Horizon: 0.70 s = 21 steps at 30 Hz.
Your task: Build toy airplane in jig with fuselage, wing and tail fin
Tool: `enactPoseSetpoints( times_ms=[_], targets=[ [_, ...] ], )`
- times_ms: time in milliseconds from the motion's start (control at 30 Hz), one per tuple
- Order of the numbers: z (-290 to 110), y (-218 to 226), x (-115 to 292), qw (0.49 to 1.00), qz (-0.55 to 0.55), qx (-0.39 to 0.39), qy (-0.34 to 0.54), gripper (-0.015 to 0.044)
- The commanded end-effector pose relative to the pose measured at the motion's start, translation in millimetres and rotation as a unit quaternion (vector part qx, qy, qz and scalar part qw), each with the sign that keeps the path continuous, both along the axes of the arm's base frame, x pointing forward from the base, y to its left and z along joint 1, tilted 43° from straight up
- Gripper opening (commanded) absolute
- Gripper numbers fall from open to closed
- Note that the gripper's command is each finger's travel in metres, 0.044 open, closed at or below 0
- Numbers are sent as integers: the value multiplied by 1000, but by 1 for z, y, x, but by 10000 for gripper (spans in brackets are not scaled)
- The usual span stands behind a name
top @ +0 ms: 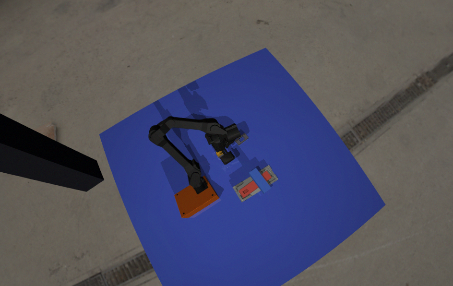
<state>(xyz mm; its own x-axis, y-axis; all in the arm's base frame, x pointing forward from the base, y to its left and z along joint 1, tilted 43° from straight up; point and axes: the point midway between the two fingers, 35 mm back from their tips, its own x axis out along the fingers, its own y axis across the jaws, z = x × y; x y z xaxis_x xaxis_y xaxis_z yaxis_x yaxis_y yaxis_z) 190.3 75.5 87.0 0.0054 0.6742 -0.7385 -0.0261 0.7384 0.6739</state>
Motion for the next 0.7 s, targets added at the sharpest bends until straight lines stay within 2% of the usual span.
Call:
enactPoseSetpoints(
  times_ms=[0, 533, 667],
  targets=[
    [-5, 5, -2, 1000, -1, 3, 2, 440],
    [-21, 21, -3, 1000, -1, 6, 1, 440],
    [-21, 21, -3, 1000, -1, 6, 1, 335]
  ],
)
